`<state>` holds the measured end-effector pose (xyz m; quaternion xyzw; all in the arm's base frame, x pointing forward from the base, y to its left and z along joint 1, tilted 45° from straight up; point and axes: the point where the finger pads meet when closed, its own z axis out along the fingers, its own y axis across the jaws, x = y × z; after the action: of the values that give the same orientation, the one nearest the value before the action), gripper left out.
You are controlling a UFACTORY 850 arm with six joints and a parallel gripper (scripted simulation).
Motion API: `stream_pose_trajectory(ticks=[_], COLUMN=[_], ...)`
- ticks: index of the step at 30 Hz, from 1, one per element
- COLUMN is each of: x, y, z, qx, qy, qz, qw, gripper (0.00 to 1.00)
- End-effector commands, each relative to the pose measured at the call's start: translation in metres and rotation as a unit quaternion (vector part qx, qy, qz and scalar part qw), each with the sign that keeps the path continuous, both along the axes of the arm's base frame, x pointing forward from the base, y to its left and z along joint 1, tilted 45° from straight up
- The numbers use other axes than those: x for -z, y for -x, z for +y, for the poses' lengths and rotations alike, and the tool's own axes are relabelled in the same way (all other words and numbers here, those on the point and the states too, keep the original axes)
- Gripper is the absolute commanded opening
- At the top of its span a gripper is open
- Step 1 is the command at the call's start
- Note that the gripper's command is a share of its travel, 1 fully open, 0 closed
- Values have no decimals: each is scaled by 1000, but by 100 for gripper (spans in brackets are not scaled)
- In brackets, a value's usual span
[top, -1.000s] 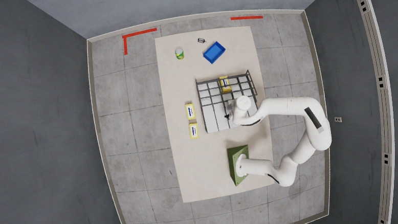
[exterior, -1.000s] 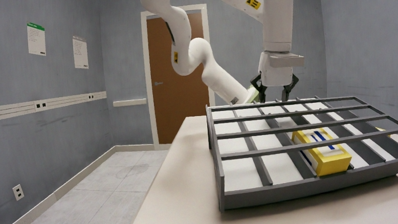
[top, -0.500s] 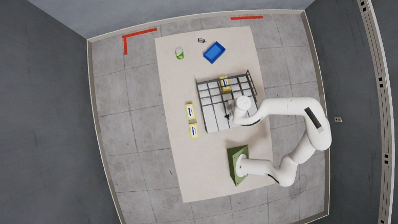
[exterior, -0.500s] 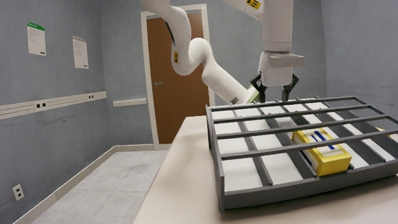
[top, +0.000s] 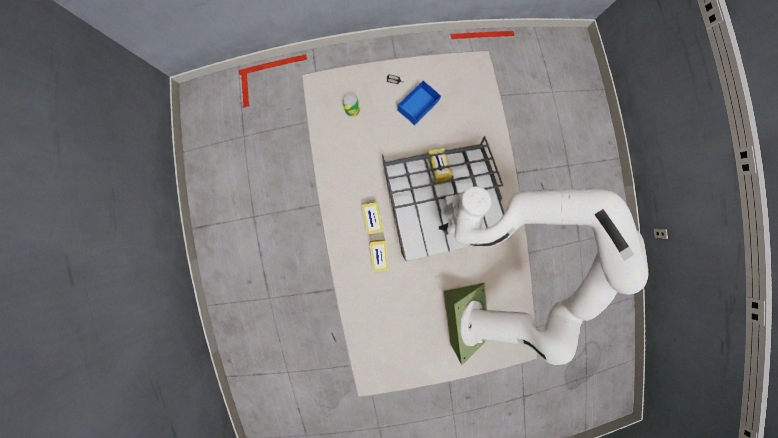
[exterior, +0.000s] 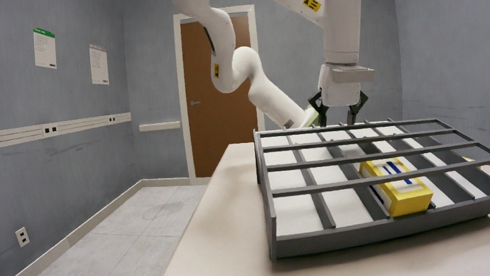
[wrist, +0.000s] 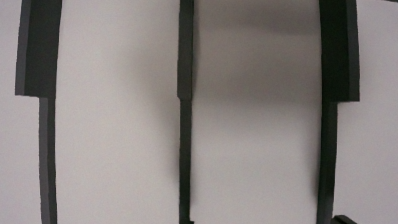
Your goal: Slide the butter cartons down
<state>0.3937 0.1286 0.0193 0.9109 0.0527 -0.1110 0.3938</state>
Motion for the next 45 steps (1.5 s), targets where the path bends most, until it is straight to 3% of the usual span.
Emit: stream_pose_trajectory(ticks=[1,45], x=[0,0], y=[-1,-1], z=[1,1], qx=[0,0], qy=[0,0], qz=[-1,-1], qw=[1000,1000], gripper=[86,89])
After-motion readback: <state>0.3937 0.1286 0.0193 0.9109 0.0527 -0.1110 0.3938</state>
